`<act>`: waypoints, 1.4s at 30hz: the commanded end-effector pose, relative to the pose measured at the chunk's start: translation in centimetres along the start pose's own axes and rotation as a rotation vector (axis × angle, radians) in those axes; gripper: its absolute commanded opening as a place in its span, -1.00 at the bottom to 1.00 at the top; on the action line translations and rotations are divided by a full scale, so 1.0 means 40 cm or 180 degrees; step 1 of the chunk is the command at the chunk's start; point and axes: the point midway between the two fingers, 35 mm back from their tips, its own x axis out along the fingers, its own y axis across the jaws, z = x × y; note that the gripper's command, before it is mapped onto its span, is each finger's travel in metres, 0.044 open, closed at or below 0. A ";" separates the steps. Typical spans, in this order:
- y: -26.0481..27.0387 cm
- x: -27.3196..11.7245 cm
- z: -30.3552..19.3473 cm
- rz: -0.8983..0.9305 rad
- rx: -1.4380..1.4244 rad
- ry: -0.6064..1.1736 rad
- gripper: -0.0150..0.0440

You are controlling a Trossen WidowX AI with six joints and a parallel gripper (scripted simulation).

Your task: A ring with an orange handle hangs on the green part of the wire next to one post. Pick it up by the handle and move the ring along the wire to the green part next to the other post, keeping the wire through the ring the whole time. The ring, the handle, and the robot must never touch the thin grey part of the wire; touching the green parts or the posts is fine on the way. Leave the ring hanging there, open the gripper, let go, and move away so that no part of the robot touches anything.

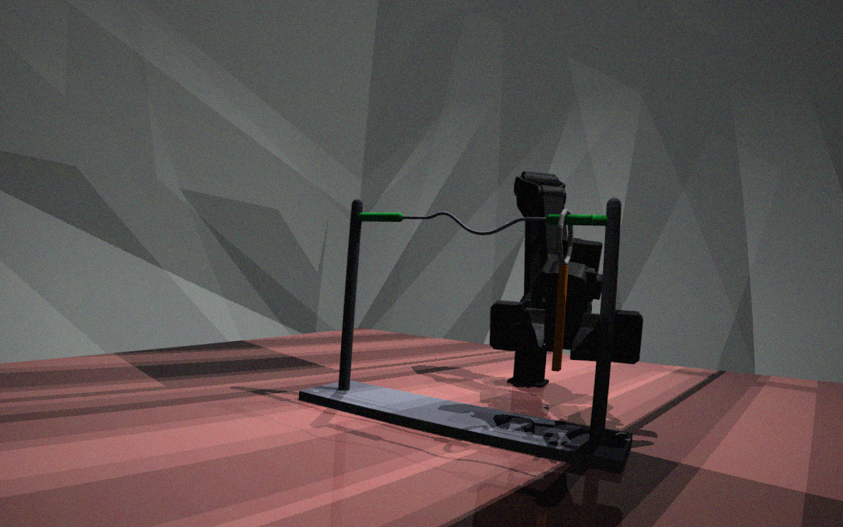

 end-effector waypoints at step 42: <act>-0.001 -0.161 -0.006 -0.0008 0.0005 0.0022 0.58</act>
